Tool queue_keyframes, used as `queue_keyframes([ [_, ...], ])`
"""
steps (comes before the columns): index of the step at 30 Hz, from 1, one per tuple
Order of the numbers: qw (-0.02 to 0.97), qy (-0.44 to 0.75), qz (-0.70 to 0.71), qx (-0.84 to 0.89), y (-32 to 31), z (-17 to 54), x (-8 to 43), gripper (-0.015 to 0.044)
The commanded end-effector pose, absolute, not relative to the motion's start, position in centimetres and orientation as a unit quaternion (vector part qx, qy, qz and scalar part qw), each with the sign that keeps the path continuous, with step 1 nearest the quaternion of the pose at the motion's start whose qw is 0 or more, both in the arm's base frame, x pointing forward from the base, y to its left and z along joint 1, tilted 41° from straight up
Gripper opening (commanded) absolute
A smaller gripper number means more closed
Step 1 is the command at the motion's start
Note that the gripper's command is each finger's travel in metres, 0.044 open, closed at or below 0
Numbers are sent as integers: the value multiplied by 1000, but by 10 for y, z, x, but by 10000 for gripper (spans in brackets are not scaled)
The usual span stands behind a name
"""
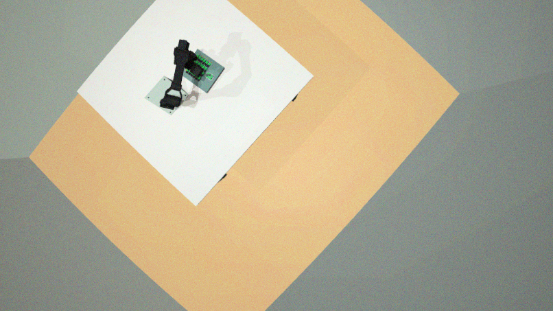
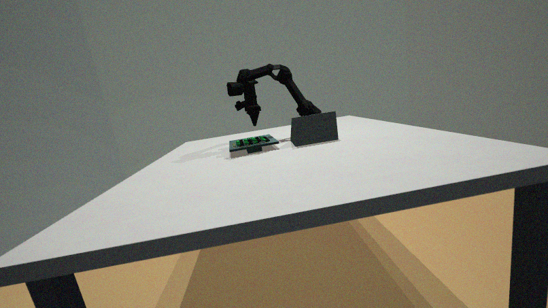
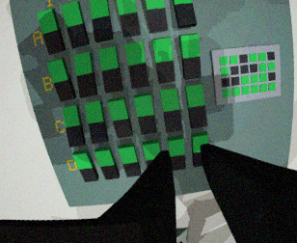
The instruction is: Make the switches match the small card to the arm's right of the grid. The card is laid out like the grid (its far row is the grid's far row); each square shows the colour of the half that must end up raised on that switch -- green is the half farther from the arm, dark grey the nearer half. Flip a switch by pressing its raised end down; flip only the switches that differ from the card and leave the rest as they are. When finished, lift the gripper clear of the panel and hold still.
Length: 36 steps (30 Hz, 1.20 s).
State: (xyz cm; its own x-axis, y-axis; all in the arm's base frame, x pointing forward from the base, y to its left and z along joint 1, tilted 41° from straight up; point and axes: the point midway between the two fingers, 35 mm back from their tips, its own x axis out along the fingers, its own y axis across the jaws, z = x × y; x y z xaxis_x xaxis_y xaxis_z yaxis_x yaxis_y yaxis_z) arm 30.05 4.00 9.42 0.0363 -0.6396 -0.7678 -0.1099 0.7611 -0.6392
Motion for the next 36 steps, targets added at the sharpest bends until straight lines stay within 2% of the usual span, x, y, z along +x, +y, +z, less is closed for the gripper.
queue_keyframes([
  [1, 665, 660, -198, -286, 27, 81, 299, 0],
  [36, 670, 656, -197, -288, 0, 49, 299, 0],
])
